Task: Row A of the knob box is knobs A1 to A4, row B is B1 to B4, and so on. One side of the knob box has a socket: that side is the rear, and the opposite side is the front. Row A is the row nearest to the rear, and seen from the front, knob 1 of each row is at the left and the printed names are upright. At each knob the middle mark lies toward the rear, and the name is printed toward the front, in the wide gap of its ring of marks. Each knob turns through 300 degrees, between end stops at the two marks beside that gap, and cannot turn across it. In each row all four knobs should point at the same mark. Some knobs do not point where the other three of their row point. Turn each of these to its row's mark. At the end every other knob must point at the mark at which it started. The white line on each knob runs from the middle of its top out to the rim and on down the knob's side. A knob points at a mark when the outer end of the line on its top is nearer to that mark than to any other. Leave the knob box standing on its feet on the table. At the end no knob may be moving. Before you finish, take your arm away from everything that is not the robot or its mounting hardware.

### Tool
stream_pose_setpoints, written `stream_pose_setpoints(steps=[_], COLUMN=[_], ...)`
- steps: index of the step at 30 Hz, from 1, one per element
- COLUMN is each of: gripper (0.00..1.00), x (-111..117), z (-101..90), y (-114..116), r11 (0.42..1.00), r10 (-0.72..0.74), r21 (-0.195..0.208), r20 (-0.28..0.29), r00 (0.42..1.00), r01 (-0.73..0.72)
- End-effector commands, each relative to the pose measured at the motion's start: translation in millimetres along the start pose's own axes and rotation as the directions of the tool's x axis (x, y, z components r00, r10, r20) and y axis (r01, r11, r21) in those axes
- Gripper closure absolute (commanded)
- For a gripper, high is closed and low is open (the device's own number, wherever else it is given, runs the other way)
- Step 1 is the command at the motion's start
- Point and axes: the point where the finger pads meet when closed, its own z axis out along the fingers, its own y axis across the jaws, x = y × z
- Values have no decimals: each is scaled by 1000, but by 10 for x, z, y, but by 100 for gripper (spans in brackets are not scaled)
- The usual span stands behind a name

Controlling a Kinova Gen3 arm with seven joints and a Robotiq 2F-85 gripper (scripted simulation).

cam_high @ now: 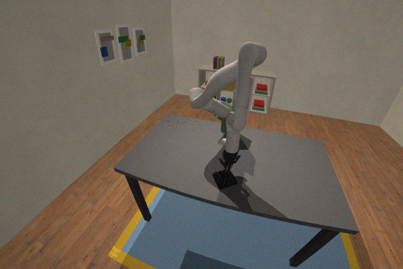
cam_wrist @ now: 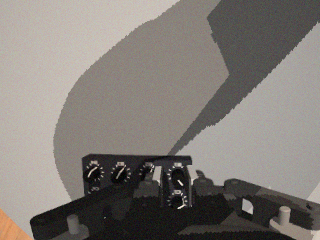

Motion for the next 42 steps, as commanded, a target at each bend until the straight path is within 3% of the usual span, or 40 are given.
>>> stream_pose_setpoints(steps=[1,13,32,42], gripper=[81,81,81,81], x=[-31,-30,-28,-10], z=[-105,-310,-316,-320], y=[38,34,33,18], r11=[1000,1000,1000,995], r10=[7,7,13,98], r21=[-17,-17,-16,-12], r20=[6,6,6,-1], r00=[1000,1000,1000,995], r01=[-7,-7,-13,-98])
